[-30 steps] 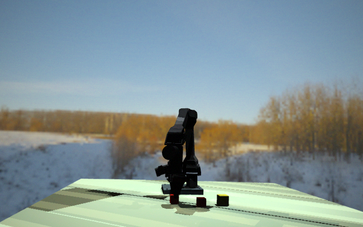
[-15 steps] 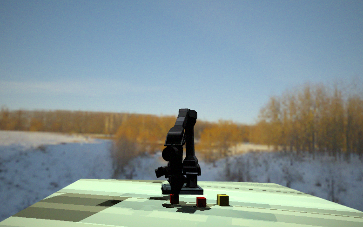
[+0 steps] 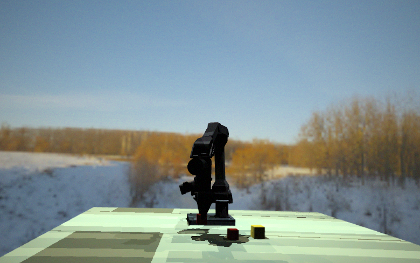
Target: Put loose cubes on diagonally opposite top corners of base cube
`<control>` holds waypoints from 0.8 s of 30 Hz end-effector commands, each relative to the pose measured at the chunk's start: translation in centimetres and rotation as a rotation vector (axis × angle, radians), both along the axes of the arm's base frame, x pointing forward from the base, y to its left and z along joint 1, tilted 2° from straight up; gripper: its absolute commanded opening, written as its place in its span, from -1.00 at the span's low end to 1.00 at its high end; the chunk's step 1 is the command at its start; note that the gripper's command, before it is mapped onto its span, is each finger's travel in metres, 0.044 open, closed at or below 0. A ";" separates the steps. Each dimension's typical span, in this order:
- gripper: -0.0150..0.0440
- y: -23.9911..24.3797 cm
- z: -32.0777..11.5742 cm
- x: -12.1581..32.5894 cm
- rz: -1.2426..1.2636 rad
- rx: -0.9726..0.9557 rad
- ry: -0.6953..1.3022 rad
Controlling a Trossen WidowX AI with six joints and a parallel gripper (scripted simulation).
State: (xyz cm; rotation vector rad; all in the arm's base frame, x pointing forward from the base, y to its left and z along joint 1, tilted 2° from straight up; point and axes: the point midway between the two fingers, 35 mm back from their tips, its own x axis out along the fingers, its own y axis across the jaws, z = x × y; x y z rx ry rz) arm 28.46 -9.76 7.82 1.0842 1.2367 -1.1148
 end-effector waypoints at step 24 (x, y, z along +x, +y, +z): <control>-0.14 1.4 6.4 -0.2 0.038 -0.007 -0.009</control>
